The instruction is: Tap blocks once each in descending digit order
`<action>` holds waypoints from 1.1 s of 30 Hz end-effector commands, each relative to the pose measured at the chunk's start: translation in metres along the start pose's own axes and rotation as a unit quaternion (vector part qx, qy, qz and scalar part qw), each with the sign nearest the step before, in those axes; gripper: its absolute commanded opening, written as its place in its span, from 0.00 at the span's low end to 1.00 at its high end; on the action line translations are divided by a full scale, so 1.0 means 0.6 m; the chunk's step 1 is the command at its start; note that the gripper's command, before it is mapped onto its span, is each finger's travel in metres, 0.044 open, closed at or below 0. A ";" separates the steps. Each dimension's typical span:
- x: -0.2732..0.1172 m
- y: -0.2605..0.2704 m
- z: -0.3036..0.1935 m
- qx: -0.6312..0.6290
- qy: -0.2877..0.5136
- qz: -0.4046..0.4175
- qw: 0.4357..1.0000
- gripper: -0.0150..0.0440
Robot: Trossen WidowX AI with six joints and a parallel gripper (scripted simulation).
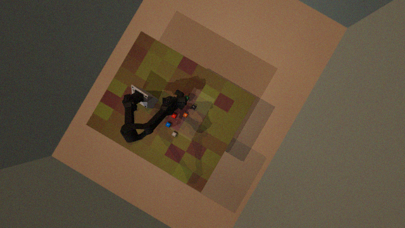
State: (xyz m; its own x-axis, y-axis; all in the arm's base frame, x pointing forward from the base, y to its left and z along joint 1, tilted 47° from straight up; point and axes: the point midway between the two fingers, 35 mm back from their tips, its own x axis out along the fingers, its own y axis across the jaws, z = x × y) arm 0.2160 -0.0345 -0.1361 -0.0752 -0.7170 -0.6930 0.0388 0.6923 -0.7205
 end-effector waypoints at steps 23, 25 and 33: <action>-0.091 0.087 0.034 -0.004 -0.002 0.008 1.000 0.60; -0.113 0.119 0.040 -0.004 -0.002 0.009 1.000 0.69; -0.176 0.204 0.035 -0.002 -0.001 0.006 1.000 0.93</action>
State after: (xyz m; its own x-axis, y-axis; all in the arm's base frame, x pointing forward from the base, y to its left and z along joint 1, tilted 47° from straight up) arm 0.2514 0.1101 -0.1497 -0.0614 -0.7044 -0.7071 0.0283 0.7069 -0.7067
